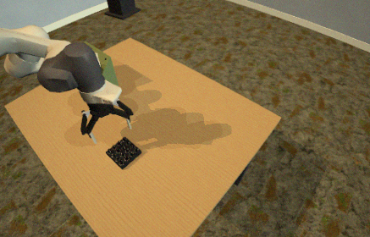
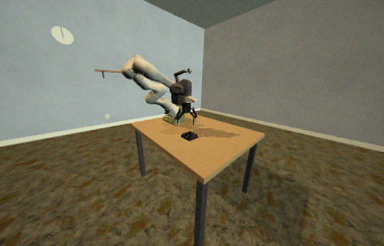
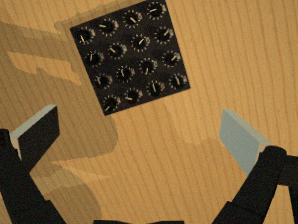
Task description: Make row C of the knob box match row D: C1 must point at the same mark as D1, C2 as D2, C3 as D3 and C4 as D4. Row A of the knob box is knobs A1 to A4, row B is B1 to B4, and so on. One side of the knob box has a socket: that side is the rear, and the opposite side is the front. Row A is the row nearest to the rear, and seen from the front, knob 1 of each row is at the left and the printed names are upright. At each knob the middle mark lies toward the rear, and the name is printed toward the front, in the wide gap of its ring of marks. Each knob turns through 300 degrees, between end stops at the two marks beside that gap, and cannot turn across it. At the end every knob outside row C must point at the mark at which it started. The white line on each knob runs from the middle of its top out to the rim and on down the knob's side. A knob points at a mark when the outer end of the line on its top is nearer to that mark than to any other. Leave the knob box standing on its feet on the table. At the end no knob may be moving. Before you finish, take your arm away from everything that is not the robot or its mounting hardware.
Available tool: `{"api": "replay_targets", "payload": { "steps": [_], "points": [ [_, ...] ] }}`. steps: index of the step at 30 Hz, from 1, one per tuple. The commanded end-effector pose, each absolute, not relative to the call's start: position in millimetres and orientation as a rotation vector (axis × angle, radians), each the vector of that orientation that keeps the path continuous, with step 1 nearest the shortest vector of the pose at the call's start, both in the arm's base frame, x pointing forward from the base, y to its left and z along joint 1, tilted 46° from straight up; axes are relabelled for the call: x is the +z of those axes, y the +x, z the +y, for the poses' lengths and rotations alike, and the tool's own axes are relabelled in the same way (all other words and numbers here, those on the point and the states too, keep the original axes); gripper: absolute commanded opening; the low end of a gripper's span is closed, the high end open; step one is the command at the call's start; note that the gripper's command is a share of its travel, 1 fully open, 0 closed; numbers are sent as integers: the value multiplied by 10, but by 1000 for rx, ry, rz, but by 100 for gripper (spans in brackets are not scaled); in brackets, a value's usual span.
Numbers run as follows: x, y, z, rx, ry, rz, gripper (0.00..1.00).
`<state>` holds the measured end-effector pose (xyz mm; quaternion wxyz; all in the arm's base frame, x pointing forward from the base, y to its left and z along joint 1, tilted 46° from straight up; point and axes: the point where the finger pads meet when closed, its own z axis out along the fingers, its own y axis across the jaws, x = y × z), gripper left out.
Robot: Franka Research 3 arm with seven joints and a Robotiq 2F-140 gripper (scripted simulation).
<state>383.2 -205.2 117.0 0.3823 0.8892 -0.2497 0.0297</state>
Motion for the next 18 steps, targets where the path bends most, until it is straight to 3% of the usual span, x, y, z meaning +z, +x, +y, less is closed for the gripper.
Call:
{"api": "replay_targets", "payload": {
  "steps": [1, 18],
  "points": [
    [1183, 3840, -2061, 149, 2205, -811, 100],
    [1238, 3919, -2083, 272, 2096, -1087, 100]
  ]
}}
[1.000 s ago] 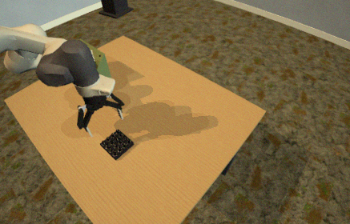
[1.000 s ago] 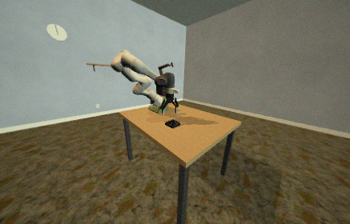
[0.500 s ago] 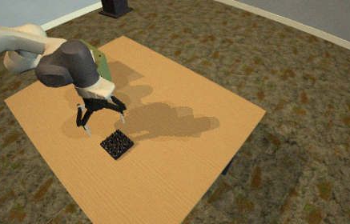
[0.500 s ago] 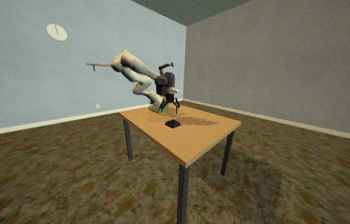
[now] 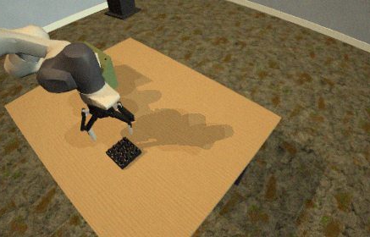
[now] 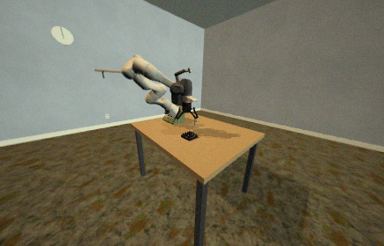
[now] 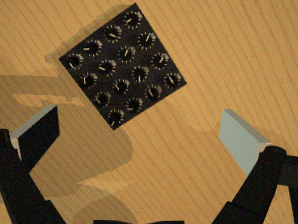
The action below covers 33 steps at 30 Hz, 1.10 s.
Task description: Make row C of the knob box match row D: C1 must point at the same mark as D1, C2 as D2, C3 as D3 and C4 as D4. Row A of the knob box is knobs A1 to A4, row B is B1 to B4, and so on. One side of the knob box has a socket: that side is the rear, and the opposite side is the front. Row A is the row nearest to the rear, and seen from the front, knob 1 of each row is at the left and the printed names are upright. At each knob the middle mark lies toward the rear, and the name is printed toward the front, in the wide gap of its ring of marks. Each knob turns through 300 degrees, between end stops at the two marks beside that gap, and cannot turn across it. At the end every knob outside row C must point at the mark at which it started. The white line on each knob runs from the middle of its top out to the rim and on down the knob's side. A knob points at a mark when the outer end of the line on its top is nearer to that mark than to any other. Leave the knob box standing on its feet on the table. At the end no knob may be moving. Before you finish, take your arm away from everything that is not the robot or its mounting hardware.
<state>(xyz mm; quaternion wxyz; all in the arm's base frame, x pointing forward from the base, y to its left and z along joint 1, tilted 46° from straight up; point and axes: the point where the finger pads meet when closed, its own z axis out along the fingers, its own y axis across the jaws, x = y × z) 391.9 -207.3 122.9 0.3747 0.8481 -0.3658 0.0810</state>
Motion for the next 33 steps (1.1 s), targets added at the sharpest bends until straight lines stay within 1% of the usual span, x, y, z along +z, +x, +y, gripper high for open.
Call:
{"api": "replay_targets", "payload": {
  "steps": [1, 33],
  "points": [
    [1242, 3924, -2084, 279, 2088, -1104, 100],
    [1347, 4067, -2126, 503, 1803, -1589, 100]
  ]
}}
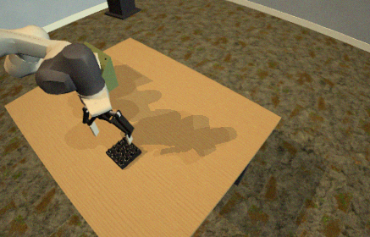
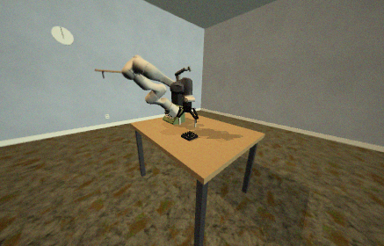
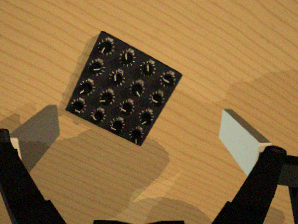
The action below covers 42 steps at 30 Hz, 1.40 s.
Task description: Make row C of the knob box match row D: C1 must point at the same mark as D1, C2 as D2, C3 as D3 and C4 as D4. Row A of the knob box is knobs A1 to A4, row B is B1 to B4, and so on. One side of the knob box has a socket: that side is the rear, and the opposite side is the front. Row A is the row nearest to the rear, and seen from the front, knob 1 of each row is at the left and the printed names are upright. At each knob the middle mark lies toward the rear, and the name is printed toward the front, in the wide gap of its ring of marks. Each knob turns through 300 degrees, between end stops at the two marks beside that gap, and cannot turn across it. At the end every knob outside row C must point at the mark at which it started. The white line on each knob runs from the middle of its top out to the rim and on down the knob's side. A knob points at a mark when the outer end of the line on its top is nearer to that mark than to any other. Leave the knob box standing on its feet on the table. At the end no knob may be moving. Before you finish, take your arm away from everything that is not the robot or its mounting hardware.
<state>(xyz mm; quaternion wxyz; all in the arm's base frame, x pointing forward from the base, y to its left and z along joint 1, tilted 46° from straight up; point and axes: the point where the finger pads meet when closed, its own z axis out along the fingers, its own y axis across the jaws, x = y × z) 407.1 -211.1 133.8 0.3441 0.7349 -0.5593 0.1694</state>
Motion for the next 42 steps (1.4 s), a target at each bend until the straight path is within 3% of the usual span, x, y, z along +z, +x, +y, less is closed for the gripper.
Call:
{"api": "replay_targets", "payload": {
  "steps": [1, 20, 21, 42],
  "points": [
    [1351, 4072, -2128, 510, 1792, -1603, 100],
    [1409, 4146, -2151, 625, 1595, -1844, 100],
    [1409, 4146, -2151, 625, 1595, -1844, 12],
    [1409, 4146, -2151, 625, 1595, -1844, 12]
  ]
}}
